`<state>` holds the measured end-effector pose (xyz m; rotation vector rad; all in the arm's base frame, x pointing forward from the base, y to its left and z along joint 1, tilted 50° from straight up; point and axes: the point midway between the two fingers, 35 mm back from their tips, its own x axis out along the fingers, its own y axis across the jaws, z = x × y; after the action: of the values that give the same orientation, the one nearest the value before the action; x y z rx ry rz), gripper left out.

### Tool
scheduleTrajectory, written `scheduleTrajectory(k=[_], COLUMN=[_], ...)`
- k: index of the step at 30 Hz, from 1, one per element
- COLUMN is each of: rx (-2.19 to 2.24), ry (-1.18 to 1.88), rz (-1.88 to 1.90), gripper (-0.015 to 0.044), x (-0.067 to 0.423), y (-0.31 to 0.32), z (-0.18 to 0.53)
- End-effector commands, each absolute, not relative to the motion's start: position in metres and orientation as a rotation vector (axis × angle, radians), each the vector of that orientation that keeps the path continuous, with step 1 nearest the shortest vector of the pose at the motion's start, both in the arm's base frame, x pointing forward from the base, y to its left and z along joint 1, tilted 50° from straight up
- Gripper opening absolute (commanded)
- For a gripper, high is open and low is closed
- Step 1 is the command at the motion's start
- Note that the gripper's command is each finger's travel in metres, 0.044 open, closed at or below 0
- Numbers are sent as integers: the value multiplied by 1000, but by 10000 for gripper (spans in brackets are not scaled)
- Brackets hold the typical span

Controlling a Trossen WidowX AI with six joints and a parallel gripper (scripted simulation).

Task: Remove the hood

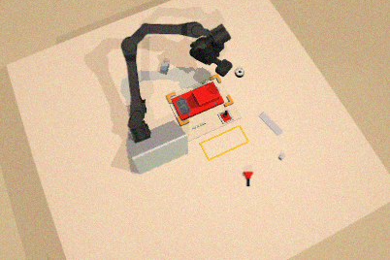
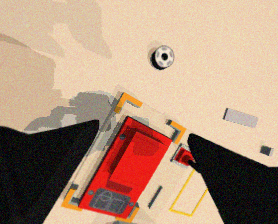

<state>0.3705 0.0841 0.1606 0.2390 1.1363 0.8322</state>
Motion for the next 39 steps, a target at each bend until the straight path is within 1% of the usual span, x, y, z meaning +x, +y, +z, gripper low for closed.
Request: scheduleTrajectory(k=[1, 4, 7, 39], rx=[446, 561, 569, 569], ry=[1378, 1489, 1497, 1497], rz=[801, 783, 781, 780], gripper=[440, 440, 440, 440], x=[340, 324, 319, 318], y=[63, 55, 53, 67], z=[120, 107, 105, 93])
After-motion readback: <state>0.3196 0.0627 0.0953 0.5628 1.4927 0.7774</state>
